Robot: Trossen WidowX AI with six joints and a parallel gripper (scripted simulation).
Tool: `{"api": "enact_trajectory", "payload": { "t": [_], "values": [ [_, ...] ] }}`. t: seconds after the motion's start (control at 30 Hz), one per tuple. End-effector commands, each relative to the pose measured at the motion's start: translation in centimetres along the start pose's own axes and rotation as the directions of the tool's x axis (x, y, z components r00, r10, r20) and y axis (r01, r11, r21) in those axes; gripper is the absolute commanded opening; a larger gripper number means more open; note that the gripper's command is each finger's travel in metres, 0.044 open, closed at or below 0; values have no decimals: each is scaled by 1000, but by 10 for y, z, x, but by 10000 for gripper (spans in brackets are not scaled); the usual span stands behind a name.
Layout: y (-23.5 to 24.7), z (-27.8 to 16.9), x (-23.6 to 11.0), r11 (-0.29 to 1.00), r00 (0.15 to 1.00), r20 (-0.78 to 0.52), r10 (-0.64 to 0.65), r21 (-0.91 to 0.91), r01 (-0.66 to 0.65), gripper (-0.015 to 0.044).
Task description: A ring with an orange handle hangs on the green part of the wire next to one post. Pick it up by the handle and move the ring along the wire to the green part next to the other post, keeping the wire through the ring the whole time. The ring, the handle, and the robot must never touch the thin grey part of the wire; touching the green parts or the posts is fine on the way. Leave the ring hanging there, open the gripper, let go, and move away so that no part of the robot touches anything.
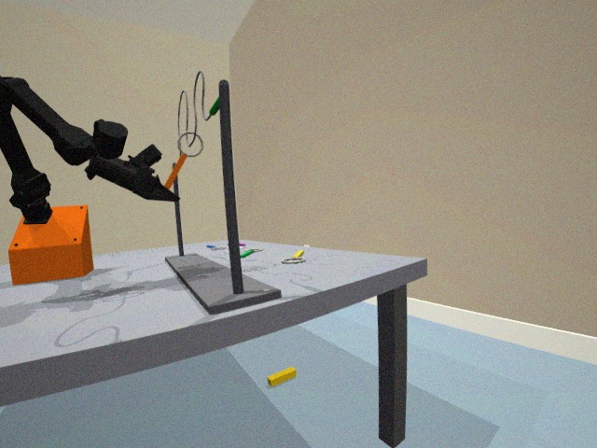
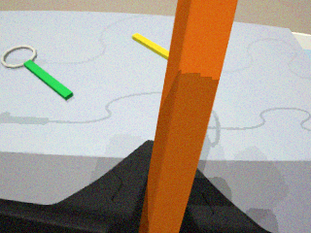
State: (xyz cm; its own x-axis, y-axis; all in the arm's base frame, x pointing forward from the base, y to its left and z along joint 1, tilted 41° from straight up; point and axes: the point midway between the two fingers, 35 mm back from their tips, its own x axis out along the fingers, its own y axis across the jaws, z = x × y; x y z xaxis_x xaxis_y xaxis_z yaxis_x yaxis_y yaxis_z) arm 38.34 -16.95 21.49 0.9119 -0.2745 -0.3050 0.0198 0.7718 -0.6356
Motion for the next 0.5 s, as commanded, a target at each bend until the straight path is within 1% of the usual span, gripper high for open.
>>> {"api": "enact_trajectory", "payload": {
  "t": [0.0,0.47],
  "values": [
    [11,-4,-1,999,1000,-14,23,40,-22,-150],
    [53,2,-9,957,989,-21,144,259,-134,-150]
  ]
}}
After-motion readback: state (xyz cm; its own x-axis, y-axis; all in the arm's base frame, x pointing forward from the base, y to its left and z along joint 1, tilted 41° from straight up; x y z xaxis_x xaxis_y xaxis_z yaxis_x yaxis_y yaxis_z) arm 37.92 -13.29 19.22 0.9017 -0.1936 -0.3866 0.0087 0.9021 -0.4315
